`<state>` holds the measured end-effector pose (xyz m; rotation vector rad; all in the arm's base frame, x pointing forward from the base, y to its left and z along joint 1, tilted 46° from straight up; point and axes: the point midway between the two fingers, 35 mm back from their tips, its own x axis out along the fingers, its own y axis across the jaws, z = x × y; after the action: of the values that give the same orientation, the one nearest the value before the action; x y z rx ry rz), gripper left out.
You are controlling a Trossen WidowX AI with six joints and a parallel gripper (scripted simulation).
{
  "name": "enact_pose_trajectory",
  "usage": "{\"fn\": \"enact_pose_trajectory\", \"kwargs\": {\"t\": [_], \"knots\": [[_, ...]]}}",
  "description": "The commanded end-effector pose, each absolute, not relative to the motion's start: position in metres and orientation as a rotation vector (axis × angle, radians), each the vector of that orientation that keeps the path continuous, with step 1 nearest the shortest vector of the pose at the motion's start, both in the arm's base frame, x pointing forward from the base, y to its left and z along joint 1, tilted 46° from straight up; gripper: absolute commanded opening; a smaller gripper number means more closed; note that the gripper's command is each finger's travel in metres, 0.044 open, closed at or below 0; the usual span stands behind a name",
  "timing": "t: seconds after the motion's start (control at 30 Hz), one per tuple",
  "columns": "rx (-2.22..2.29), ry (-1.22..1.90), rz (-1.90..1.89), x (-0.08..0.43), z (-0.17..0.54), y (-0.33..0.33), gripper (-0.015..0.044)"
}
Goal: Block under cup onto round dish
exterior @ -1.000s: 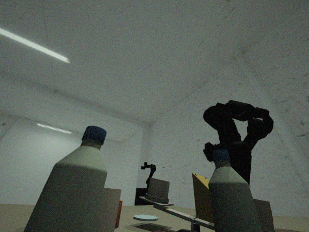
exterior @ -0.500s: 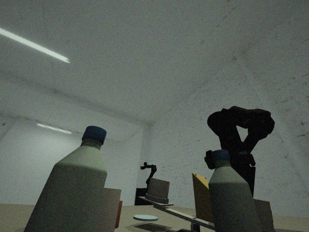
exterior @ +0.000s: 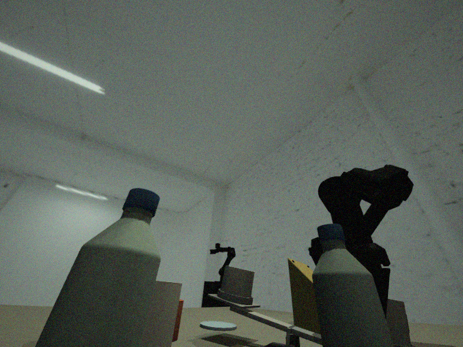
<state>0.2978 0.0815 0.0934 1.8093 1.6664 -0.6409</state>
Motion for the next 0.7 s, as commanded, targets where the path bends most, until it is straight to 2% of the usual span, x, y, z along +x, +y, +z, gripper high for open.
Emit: {"fn": "enact_pose_trajectory", "kwargs": {"t": [0.0,0.07,0.17,0.47,0.67], "knots": [[1.812,1.675,-0.642,0.2967,0.0891,0.0874,0.044],[1.812,1.675,-0.641,0.2967,0.0885,0.0881,0.044],[1.812,1.675,-0.641,0.2967,0.0885,0.0881,0.0361],[1.812,1.675,-0.641,0.2967,0.0885,0.0881,0.0301],[1.812,1.674,-0.643,0.2972,0.0903,0.0857,0.0144]]}}
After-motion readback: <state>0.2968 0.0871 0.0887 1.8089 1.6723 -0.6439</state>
